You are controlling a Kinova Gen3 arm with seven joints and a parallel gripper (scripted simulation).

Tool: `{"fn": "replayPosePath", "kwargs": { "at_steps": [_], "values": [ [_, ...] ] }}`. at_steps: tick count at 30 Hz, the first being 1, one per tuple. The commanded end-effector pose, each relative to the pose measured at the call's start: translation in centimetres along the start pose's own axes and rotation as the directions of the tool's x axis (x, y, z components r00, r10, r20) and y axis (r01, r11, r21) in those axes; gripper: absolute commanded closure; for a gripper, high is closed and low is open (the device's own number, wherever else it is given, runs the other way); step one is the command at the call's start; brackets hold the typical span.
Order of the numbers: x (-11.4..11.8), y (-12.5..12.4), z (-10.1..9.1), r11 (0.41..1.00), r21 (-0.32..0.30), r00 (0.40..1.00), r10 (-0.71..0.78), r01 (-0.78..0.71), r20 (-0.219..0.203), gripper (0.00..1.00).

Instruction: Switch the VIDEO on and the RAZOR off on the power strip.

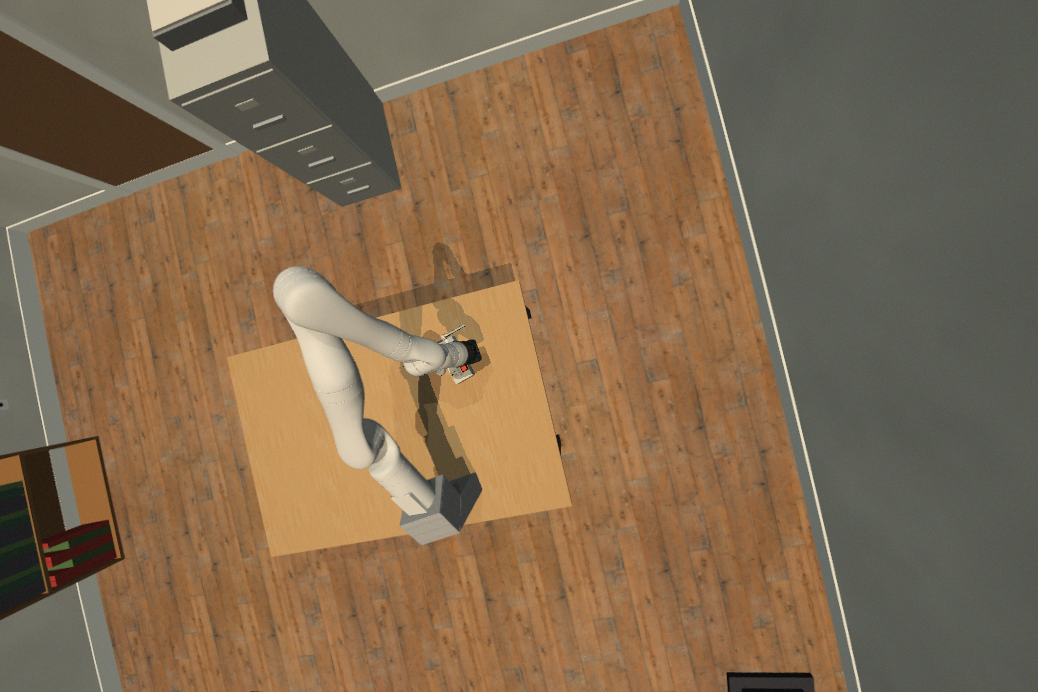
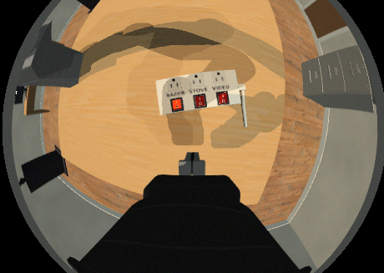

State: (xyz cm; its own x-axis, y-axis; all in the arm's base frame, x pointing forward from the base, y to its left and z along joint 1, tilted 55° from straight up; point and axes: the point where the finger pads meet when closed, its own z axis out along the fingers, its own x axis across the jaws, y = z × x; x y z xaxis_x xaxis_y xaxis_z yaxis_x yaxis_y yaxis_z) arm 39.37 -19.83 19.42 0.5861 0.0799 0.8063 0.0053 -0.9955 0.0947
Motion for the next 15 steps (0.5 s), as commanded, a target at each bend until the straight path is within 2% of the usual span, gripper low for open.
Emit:
{"fn": "replayPosePath", "kwargs": {
  "at_steps": [1,15],
  "values": [
    [-0.18,0.02,-0.11,1.0,-0.002,1.0,0.022,-0.022,0.0,1.0],
    [-0.37,0.32,-0.25,0.998,-0.015,0.998,0.06,-0.06,-0.002,1.0]
  ]
}}
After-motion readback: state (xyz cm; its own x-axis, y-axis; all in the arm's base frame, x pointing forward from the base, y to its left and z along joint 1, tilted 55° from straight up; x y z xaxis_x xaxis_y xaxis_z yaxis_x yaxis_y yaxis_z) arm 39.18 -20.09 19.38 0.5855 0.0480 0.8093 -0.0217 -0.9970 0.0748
